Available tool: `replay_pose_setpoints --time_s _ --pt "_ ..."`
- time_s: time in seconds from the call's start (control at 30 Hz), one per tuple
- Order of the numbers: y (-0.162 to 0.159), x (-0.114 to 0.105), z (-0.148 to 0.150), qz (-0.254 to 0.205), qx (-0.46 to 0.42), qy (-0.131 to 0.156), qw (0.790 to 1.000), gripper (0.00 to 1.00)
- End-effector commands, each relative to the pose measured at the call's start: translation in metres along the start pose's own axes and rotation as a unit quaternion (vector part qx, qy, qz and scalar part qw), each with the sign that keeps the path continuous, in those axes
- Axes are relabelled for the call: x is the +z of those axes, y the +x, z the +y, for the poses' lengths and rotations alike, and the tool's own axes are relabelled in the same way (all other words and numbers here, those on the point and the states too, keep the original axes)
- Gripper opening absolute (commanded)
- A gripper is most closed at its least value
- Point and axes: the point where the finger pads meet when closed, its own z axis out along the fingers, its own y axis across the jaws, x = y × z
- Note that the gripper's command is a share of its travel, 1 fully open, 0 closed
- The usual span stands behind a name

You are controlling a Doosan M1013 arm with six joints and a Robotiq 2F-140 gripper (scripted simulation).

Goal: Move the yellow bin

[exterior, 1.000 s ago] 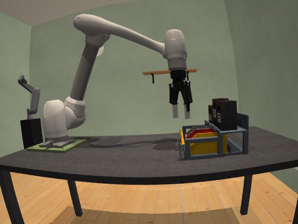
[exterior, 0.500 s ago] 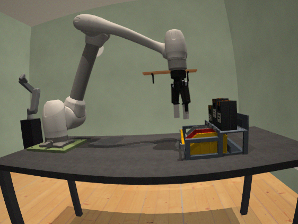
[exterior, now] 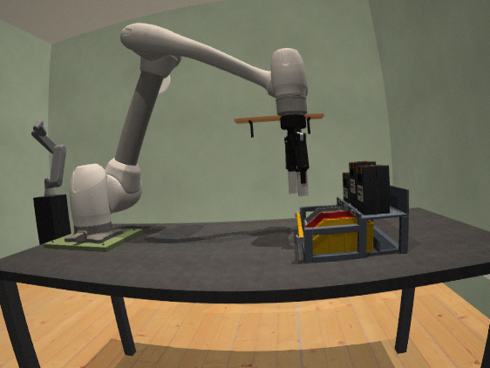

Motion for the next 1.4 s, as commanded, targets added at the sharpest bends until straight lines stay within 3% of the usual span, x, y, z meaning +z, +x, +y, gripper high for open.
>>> replay_pose_setpoints --time_s 0.0,0.43,0.6,1.0,1.17,1.37 --pt "0.0 -0.0002 0.0 0.0 0.09 0.0 0.996 0.57" --pt "0.0 -0.0002 0.0 0.0 0.115 0.0 0.993 0.57" --pt "0.0 -0.0002 0.0 0.0 0.243 0.0 0.97 0.57" --pt "0.0 -0.0002 0.0 0.0 0.243 0.0 0.97 0.57" --pt "0.0 -0.0002 0.0 0.0 0.367 0.0 0.93 0.57" --pt "0.0 -0.0002 0.0 0.0 0.367 0.0 0.93 0.57"
